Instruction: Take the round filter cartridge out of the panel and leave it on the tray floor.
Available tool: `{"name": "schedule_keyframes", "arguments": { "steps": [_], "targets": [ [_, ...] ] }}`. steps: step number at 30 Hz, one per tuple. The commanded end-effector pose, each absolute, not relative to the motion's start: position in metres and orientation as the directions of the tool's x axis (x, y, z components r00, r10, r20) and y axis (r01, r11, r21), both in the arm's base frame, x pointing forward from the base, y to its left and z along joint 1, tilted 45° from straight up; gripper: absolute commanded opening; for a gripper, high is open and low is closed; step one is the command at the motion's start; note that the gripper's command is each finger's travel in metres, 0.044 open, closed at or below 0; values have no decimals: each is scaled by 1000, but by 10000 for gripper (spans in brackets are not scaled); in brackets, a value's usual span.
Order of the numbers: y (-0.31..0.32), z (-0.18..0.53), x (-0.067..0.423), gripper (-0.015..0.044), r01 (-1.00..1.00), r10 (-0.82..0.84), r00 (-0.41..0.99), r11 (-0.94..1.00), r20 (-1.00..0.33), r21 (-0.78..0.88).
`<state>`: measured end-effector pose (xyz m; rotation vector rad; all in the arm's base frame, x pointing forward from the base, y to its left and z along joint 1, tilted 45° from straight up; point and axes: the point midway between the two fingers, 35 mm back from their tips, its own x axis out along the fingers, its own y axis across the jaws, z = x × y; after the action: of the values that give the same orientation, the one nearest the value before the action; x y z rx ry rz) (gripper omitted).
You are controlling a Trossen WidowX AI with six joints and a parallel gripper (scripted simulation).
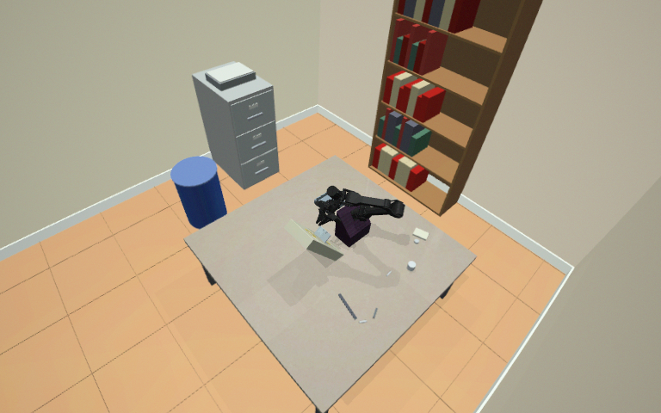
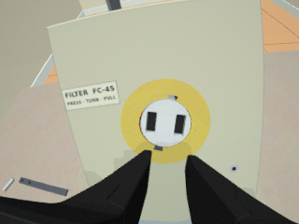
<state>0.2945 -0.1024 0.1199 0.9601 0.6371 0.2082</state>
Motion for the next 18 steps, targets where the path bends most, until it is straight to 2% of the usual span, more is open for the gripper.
{"name": "schedule_keyframes", "arguments": {
  "steps": [1,18],
  "targets": [
    [-102,120,294,96,97,443,801,567,-402,818],
    [-93,109,314,96,99,443,798,571,-408,815]
  ]
}}
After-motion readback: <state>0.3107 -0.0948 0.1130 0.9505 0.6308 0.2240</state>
